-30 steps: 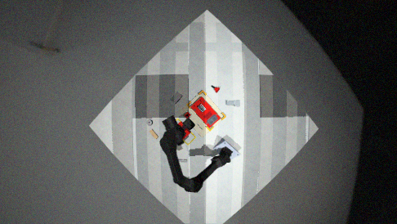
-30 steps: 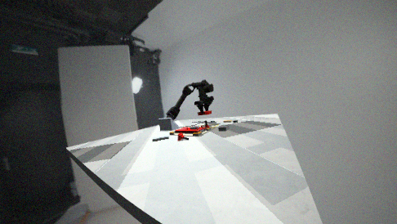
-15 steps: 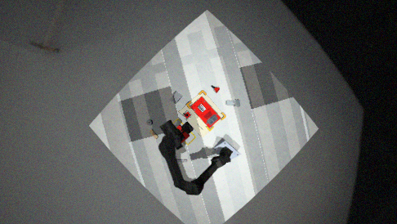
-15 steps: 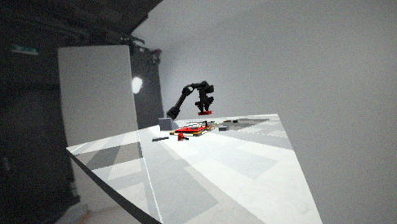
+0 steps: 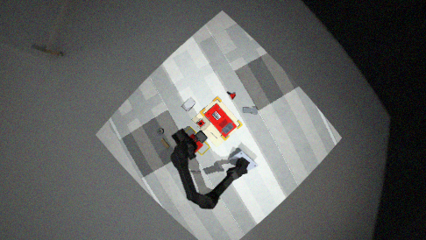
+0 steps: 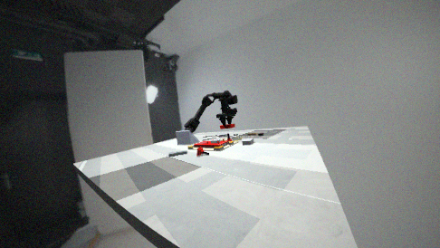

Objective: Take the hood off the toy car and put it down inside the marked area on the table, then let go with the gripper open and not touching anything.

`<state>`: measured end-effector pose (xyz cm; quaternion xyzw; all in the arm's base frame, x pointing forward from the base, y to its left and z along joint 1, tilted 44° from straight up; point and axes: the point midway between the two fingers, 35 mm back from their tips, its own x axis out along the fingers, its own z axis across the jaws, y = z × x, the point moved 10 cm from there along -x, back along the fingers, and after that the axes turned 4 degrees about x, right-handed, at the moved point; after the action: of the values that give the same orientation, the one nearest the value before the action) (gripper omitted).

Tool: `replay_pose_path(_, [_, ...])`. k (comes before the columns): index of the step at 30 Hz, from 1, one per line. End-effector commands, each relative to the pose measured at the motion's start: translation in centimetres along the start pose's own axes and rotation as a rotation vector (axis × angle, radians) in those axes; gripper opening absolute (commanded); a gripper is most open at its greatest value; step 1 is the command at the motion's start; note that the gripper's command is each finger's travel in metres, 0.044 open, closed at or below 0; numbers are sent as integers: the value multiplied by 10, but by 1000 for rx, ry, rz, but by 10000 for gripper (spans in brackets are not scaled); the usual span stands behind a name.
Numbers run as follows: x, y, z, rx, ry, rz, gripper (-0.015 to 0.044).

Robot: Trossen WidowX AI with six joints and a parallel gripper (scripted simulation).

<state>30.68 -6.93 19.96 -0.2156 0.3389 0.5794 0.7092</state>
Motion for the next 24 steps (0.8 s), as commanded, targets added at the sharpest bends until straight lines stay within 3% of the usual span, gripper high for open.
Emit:
replay_pose_path(1, [4,1,-1,12,-4,5,0])
replay_pose_path(24, [18,0,-1,12,-3,5,0])
